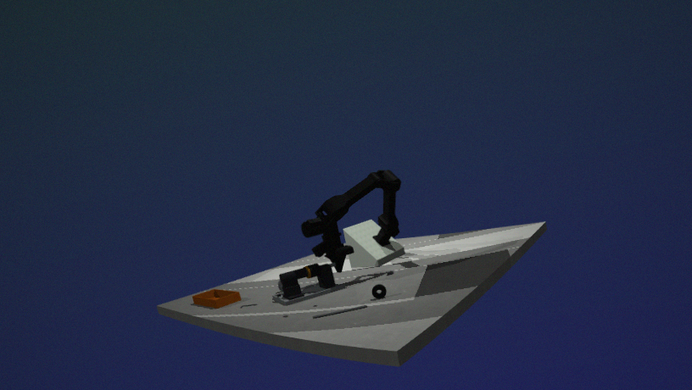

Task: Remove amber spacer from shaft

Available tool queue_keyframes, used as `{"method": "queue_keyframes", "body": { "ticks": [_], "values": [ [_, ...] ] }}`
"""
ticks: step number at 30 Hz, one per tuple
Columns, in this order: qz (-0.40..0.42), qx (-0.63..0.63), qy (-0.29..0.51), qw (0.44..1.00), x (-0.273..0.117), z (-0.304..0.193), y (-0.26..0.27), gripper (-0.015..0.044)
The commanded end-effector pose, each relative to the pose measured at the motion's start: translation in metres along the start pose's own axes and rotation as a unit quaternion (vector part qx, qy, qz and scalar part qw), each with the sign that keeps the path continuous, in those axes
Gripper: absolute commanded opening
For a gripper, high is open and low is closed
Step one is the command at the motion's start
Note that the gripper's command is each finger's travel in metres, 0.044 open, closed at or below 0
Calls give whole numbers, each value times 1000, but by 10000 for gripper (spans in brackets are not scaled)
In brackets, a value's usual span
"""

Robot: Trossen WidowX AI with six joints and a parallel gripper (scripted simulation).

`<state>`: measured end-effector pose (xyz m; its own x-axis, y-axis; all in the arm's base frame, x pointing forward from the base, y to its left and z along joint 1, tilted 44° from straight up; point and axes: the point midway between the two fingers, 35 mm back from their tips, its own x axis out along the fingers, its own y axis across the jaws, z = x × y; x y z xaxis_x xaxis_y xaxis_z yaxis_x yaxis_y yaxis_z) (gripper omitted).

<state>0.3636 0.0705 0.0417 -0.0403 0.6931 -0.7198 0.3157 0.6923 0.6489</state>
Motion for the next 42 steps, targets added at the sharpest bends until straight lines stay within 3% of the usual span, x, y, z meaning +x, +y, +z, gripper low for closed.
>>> {"method": "queue_keyframes", "body": {
  "ticks": [1, 42],
  "values": [
    [2, 1, 0, 1000, 0, -1, 1, 0],
    [2, 2, 0, 1000, 0, -5, 1, 0]
  ]
}}
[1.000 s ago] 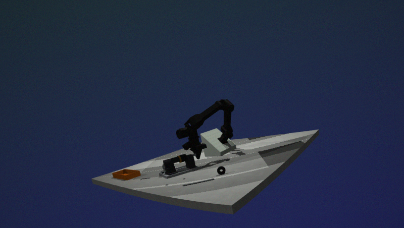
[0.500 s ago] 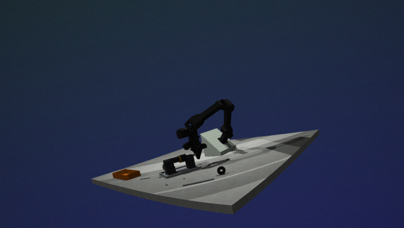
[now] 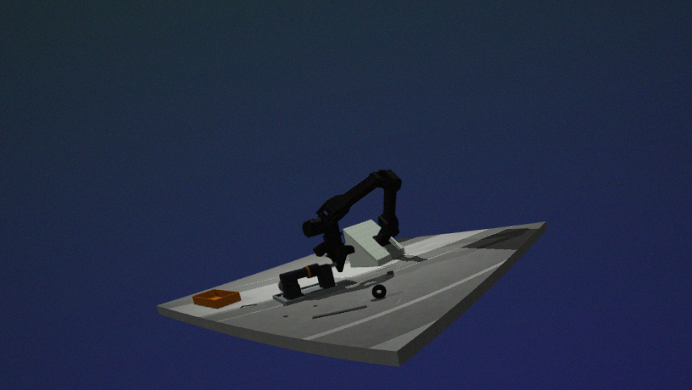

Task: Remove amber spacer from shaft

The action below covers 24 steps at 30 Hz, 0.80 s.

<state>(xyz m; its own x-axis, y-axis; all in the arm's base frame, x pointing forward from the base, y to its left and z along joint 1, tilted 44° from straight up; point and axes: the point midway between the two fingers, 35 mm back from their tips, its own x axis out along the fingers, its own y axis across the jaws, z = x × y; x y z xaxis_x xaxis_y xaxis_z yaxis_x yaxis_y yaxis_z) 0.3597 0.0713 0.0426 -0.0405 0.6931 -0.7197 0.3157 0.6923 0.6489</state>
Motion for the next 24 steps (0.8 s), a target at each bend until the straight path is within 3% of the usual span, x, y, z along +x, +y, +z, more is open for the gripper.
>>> {"method": "queue_keyframes", "body": {
  "ticks": [1, 24],
  "values": [
    [2, 2, 0, 1000, 0, -1, 1, 0],
    [2, 2, 0, 1000, 0, -4, 1, 0]
  ]
}}
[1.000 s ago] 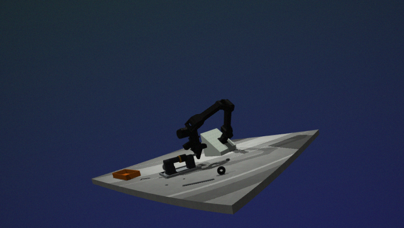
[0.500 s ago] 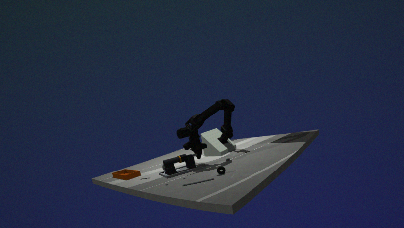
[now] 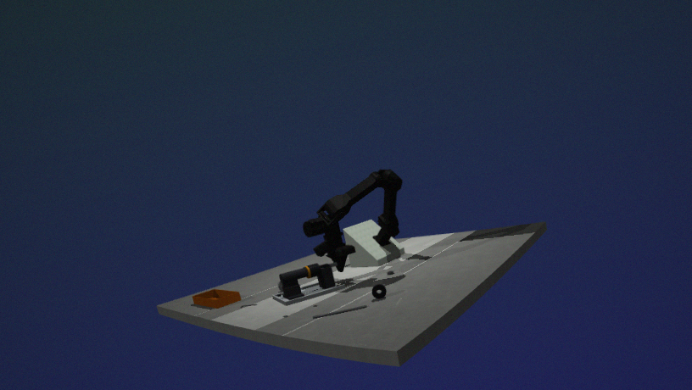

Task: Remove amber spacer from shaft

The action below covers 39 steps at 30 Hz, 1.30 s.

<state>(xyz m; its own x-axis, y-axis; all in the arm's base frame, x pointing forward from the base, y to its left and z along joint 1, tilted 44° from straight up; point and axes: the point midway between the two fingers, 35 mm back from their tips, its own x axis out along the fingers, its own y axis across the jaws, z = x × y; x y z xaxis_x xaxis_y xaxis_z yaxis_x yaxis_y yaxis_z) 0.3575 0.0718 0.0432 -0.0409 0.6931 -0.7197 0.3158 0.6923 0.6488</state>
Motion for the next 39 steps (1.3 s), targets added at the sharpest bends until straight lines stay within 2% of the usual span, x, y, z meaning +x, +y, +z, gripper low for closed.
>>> {"method": "queue_keyframes", "body": {
  "ticks": [1, 39],
  "values": [
    [2, 1, 0, 1000, 0, -1, 1, 0],
    [2, 2, 0, 1000, 0, -5, 1, 0]
  ]
}}
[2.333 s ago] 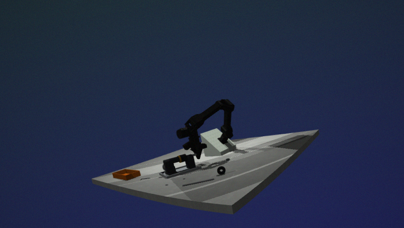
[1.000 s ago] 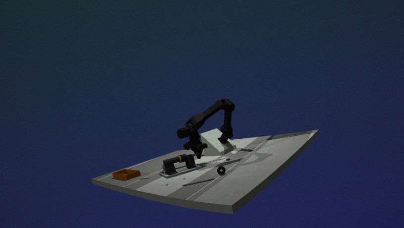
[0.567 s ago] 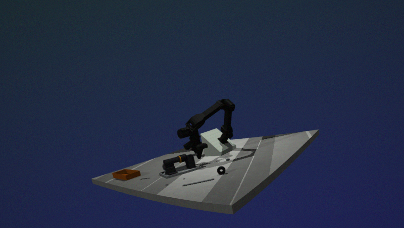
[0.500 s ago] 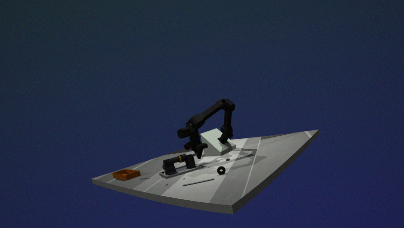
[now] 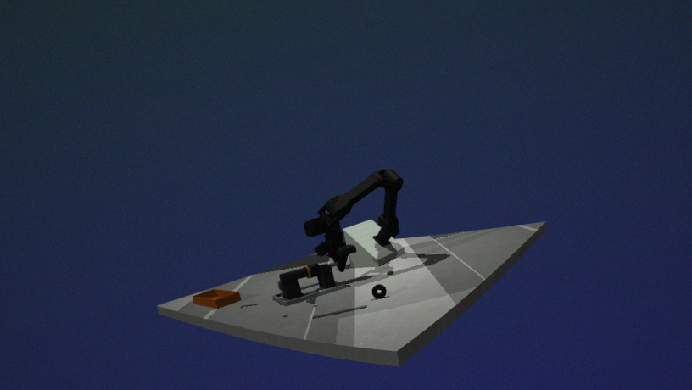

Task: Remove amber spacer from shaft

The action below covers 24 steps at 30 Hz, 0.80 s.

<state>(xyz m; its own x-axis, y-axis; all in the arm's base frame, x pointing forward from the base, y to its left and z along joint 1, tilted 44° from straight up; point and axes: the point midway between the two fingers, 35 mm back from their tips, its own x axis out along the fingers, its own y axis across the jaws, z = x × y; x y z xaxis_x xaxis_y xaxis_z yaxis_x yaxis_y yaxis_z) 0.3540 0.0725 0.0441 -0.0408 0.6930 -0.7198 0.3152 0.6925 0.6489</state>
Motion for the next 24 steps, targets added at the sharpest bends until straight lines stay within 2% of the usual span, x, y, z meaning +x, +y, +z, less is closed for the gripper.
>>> {"method": "queue_keyframes", "body": {
  "ticks": [1, 24],
  "values": [
    [2, 2, 0, 1000, 0, -1, 1, 0],
    [2, 2, 0, 1000, 0, -4, 1, 0]
  ]
}}
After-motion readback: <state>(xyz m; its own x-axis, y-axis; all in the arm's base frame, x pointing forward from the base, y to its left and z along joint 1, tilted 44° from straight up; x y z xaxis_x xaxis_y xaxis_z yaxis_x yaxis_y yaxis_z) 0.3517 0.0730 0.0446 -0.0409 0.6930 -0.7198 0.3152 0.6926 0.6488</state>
